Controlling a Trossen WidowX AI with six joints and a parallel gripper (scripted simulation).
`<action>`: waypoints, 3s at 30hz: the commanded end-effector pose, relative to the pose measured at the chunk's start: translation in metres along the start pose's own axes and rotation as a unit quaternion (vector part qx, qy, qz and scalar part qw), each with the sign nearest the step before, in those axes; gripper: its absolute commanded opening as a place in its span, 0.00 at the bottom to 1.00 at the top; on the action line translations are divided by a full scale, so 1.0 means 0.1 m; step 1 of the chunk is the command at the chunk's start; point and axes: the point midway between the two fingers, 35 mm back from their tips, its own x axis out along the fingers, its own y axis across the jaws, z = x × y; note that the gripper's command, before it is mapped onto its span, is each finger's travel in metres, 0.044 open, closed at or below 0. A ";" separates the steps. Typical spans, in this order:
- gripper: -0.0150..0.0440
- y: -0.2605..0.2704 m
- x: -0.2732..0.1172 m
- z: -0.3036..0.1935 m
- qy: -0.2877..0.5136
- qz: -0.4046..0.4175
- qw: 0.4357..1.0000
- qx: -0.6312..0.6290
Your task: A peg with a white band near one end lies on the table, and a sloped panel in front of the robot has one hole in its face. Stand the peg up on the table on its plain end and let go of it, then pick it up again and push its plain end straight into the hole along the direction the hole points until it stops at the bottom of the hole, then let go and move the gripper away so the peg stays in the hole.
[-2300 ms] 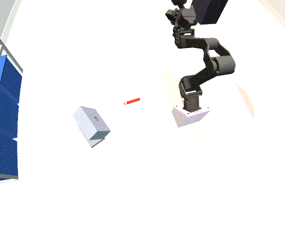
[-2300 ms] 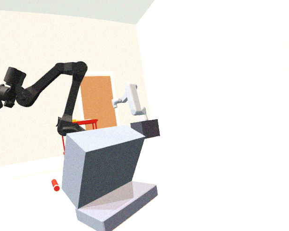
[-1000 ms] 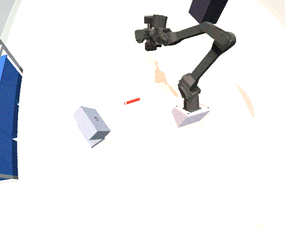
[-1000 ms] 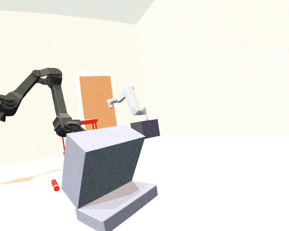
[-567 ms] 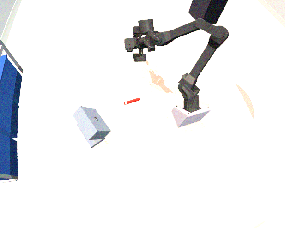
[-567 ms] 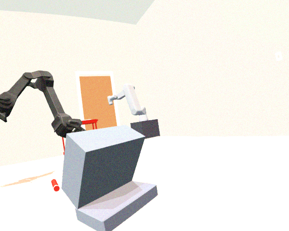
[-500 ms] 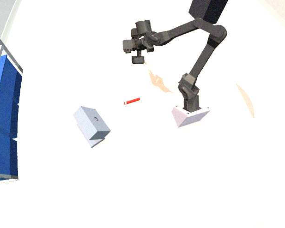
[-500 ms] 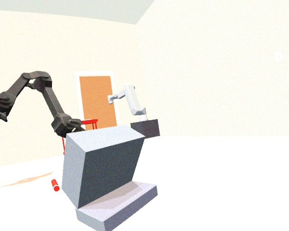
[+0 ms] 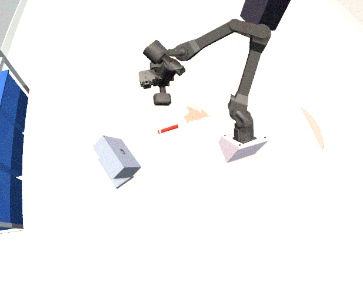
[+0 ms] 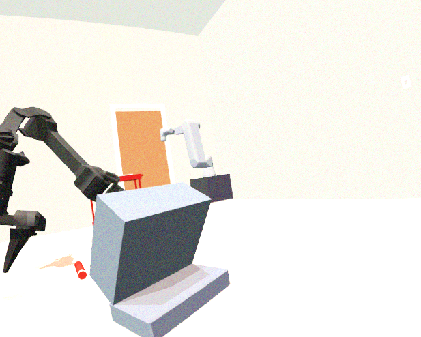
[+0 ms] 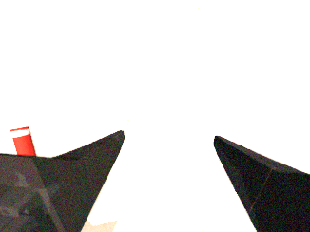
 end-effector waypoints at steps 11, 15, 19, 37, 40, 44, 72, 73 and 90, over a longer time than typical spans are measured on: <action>1.00 1.26 -0.45 0.20 0.102 0.130 0.985 -0.058; 1.00 1.45 -0.63 0.17 0.133 0.125 0.979 -0.087; 1.00 1.46 -0.64 0.17 0.134 0.125 0.979 -0.089; 1.00 1.53 -0.38 0.11 0.135 0.126 0.979 -0.091; 1.00 1.54 -0.34 0.10 0.135 0.126 0.979 -0.091; 1.00 1.55 -0.28 0.08 0.135 0.125 0.979 -0.091; 0.82 1.61 0.06 -0.05 0.134 0.123 0.979 -0.089; 0.78 1.61 0.06 -0.05 0.134 0.123 0.979 -0.089; 0.43 1.61 0.06 -0.05 0.134 0.123 0.979 -0.089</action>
